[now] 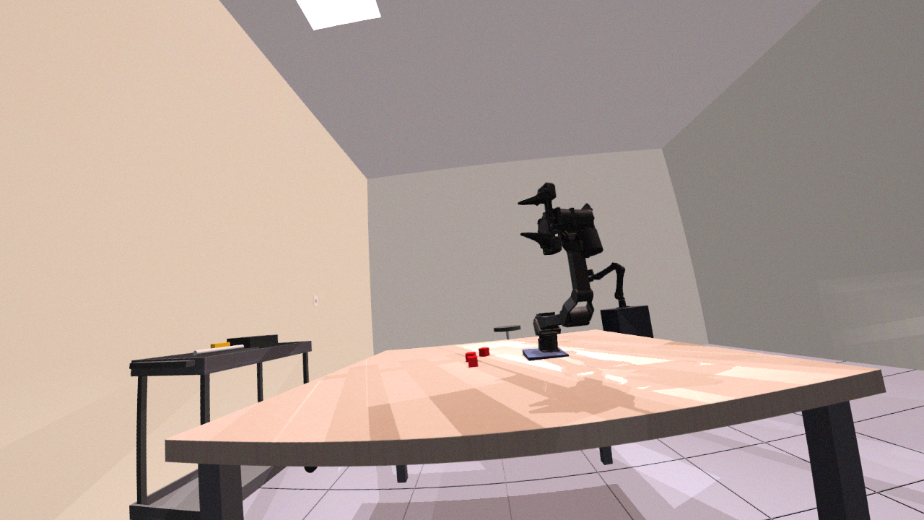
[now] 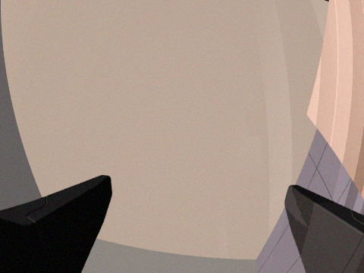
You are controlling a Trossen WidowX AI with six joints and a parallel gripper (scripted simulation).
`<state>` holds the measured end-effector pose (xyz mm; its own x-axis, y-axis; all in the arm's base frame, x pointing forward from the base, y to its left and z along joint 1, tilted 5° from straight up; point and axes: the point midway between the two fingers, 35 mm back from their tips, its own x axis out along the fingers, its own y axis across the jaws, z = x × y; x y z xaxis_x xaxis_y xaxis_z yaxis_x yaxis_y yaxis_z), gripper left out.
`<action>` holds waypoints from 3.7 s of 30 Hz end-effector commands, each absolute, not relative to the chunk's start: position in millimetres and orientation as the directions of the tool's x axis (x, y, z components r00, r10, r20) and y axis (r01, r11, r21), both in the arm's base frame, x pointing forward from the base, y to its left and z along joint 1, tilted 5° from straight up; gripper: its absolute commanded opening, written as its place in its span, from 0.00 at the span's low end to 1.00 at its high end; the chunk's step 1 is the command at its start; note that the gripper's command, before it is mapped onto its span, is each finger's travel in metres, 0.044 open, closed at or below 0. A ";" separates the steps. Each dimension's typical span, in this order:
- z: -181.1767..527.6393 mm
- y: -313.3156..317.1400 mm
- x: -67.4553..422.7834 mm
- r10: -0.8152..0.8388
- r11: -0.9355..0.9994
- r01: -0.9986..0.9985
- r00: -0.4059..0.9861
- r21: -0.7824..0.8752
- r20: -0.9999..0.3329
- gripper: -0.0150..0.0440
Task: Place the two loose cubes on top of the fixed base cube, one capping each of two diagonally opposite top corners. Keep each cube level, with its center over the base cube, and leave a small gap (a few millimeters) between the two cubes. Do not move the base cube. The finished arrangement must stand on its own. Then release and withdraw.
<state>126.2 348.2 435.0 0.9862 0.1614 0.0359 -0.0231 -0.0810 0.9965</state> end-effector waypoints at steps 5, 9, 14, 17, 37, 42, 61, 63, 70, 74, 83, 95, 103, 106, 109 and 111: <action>469.5 337.7 113.3 0.262 -0.293 -0.006 0.961 0.956 0.087 0.71; 516.6 306.9 98.8 0.338 -0.539 0.038 0.925 0.842 0.175 0.70; 565.4 259.5 88.1 0.374 -0.762 0.111 0.880 0.638 0.293 0.70; 591.7 223.8 85.4 0.367 -0.862 0.163 0.855 0.480 0.367 0.70; 630.9 -43.8 146.9 -0.047 -0.723 0.331 0.852 -0.606 0.522 0.70; 602.9 -102.2 177.5 -0.171 -0.534 0.285 0.886 -0.796 0.432 0.70; 369.8 -224.1 289.0 -0.339 0.363 -0.255 0.860 -0.896 -0.382 0.70; 338.7 -223.9 294.0 -0.314 0.440 -0.330 0.815 -0.836 -0.487 0.70; 235.8 -205.3 292.8 -0.173 0.631 -0.566 0.565 -0.531 -0.807 0.70; 186.4 -185.7 278.7 -0.074 0.681 -0.663 0.358 -0.309 -0.931 0.70; 134.0 -152.8 243.8 0.058 0.680 -0.732 -0.006 0.044 -0.998 0.70; 122.4 -152.8 244.7 0.058 0.680 -0.732 -0.006 0.044 -0.998 0.70; 71.9 -149.1 243.4 0.059 0.680 -0.732 -0.006 0.044 -0.998 0.70; 71.9 -149.1 243.4 0.059 0.680 -0.732 -0.006 0.044 -0.998 0.70; 66.3 -148.8 243.4 0.059 0.680 -0.732 -0.006 0.044 -0.998 0.70; 59.3 -148.4 243.3 0.059 0.680 -0.732 -0.006 0.044 -0.998 0.70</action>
<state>244.9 -149.1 71.0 0.0019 0.0601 -0.9982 -0.7349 0.6771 0.0394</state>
